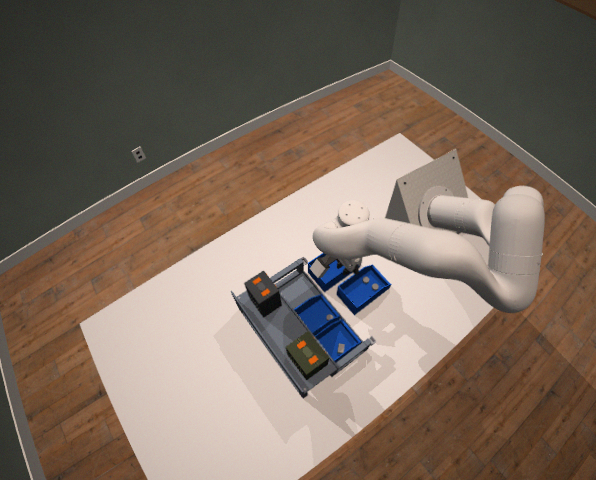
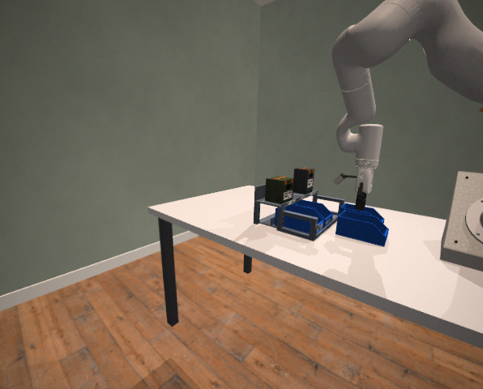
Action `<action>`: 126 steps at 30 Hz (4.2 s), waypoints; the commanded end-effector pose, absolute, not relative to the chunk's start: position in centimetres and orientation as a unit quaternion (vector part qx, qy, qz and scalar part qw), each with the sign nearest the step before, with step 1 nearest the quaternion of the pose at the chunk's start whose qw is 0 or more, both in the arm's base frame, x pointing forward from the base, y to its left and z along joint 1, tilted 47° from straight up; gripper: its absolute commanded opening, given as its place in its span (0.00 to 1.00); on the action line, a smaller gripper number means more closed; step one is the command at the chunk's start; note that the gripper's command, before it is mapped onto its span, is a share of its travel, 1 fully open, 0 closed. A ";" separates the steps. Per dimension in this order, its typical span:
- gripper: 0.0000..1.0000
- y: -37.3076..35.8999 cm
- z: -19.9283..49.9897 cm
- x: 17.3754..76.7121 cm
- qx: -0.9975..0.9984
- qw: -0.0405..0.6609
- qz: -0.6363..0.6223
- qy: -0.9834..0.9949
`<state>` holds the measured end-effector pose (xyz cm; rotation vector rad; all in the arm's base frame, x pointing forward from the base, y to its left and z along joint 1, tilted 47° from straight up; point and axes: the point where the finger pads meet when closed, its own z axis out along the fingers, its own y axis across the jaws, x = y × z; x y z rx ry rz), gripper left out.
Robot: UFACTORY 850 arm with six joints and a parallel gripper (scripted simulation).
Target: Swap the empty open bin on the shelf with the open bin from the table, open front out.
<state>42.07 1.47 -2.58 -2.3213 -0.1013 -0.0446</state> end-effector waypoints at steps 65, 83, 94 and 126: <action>0.26 4.5 -5.5 42.1 -0.917 0.397 -0.018 -0.040; 0.00 4.5 -5.5 42.1 -0.917 0.397 -0.018 -0.040; 0.00 4.5 -5.5 42.1 -0.917 0.397 -0.018 -0.040; 0.00 1.9 -3.0 42.1 -0.917 0.397 -0.018 -0.040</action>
